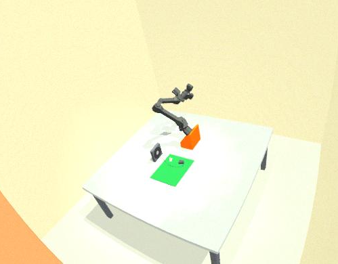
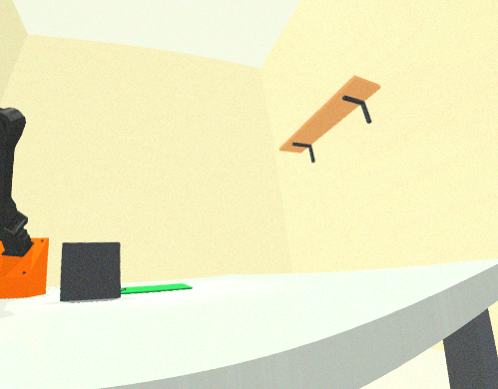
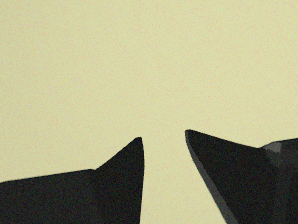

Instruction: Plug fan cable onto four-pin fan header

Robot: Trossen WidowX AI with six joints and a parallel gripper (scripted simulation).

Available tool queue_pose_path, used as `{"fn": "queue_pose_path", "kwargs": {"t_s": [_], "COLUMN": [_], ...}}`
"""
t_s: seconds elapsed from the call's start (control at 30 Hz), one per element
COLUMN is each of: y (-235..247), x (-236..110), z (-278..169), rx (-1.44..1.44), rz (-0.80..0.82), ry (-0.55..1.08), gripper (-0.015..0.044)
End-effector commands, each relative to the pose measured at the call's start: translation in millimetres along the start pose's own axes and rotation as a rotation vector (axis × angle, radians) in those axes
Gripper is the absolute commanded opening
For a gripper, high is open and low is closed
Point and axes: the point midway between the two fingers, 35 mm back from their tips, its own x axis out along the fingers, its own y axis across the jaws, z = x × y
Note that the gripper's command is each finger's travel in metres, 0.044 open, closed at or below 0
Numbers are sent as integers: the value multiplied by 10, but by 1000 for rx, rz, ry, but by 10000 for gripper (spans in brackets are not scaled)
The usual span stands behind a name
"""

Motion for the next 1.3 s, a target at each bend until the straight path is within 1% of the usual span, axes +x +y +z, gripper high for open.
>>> {"fn": "queue_pose_path", "kwargs": {"t_s": [0.0, 0.1, 0.17, 0.43, 0.67, 0.97, 1.27], "y": [0, 0, -17, -379, -925, -1654, -2343], "x": [0, 0, 5, 62, -13, -267, -686], "z": [0, 0, -5, -44, -159, -393, -620], "rx": [0, 0, -5, -101, -285, -547, -811], "rz": [0, 0, -3, -78, -208, -382, -540], "ry": [0, 0, 1, 4, 33, 138, 297], "gripper": [185, 263, 211, 210, 210, 210, 210]}}
